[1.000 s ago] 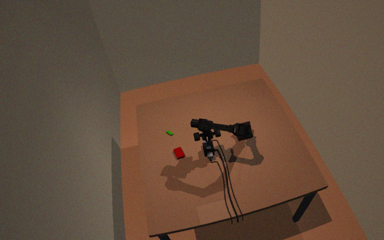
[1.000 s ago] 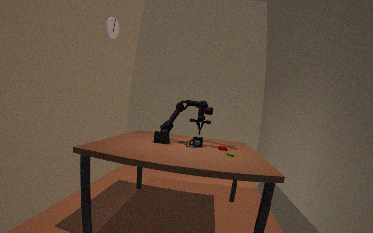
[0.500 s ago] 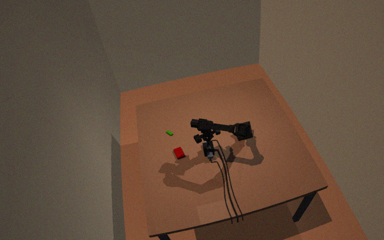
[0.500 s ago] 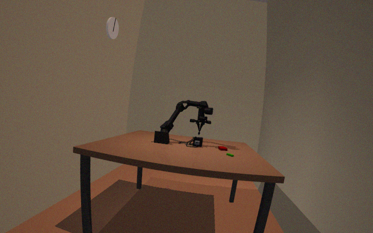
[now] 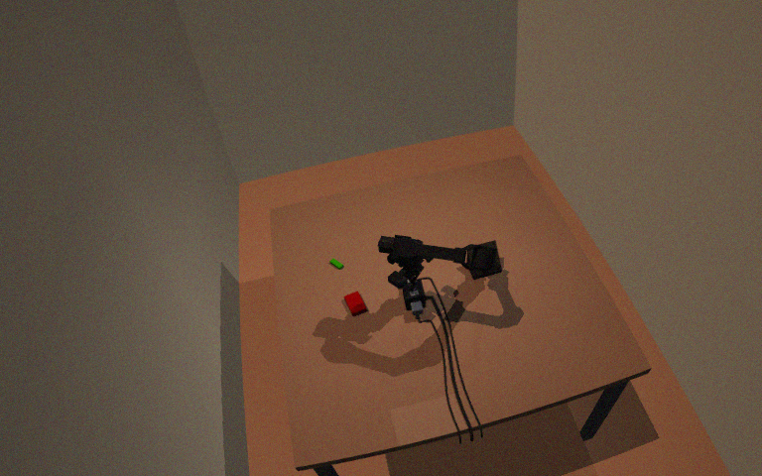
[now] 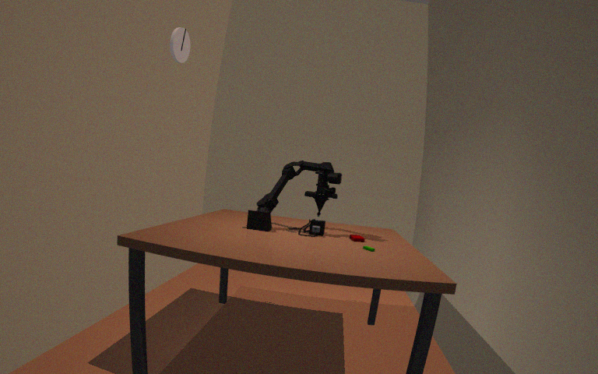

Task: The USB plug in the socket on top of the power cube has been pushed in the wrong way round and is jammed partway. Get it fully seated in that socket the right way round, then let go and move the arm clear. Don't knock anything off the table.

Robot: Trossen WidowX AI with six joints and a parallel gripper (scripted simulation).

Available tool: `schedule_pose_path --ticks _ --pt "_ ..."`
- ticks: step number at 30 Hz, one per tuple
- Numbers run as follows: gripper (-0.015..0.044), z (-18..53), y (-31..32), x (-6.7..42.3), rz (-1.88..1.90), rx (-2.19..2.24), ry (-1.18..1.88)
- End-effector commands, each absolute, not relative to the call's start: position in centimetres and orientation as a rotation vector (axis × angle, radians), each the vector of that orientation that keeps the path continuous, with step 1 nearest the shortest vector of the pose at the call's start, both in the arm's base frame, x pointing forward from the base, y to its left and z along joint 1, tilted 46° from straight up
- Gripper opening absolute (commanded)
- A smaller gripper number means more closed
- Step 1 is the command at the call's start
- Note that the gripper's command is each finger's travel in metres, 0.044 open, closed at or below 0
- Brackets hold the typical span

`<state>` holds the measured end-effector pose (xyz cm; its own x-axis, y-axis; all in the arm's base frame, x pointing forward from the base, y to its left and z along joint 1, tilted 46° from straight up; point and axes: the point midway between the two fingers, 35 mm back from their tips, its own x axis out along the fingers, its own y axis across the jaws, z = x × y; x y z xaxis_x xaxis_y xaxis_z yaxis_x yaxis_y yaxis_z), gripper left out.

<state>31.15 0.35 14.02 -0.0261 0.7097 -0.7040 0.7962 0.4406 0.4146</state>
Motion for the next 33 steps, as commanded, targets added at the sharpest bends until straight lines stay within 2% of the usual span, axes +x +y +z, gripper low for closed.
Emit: schedule_pose_path --ticks 1,33 --pt "0.0000 14.01 0.37 31.14 -0.007 1.208 1.740" --pt "0.0000 14.01 0.37 31.14 0.656 0.580 1.489"
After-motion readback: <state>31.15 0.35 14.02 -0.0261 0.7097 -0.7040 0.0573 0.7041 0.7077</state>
